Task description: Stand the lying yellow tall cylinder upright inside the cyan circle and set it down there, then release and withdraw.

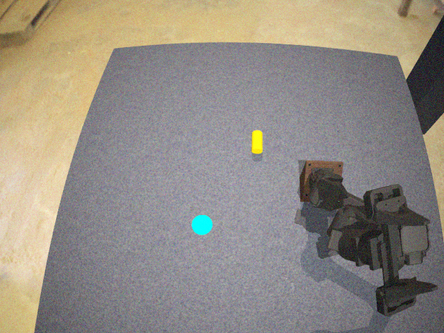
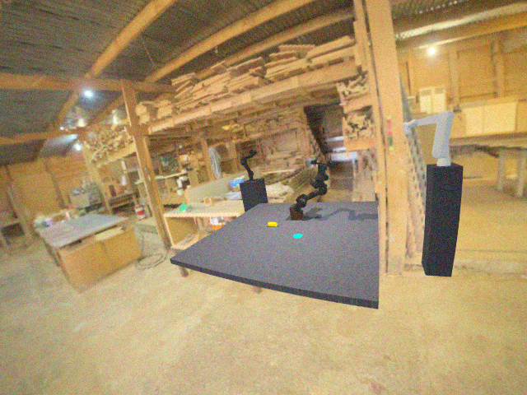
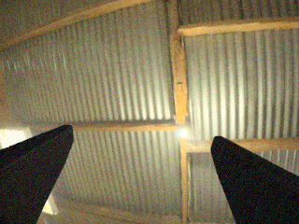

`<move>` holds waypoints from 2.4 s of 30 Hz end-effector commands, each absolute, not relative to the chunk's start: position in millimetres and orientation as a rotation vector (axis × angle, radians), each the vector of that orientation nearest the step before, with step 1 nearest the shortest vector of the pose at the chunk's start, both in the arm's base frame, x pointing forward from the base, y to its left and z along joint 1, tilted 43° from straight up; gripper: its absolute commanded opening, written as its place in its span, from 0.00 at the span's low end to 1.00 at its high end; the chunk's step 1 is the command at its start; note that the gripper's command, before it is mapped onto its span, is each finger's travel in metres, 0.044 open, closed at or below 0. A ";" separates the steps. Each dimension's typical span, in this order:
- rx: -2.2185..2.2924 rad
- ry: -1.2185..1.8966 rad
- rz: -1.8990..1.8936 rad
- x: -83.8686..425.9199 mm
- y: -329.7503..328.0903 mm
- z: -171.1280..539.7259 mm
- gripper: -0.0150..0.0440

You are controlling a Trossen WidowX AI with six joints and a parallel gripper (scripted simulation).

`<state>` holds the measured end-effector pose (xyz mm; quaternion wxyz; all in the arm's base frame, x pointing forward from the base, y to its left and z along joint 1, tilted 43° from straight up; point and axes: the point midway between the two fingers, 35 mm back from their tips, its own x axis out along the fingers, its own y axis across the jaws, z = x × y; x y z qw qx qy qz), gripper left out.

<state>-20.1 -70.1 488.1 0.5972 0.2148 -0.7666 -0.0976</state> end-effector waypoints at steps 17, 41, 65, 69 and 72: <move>0.354 -1.235 -0.484 120.5 -117.8 490.5 0.78; 0.418 -0.186 -0.731 307.4 -239.4 319.6 0.78; 0.847 0.800 -0.832 295.8 -273.4 68.4 0.78; 0.951 0.951 -0.834 280.2 -265.4 35.5 0.78; 1.036 1.061 -0.833 267.5 -257.3 13.9 0.78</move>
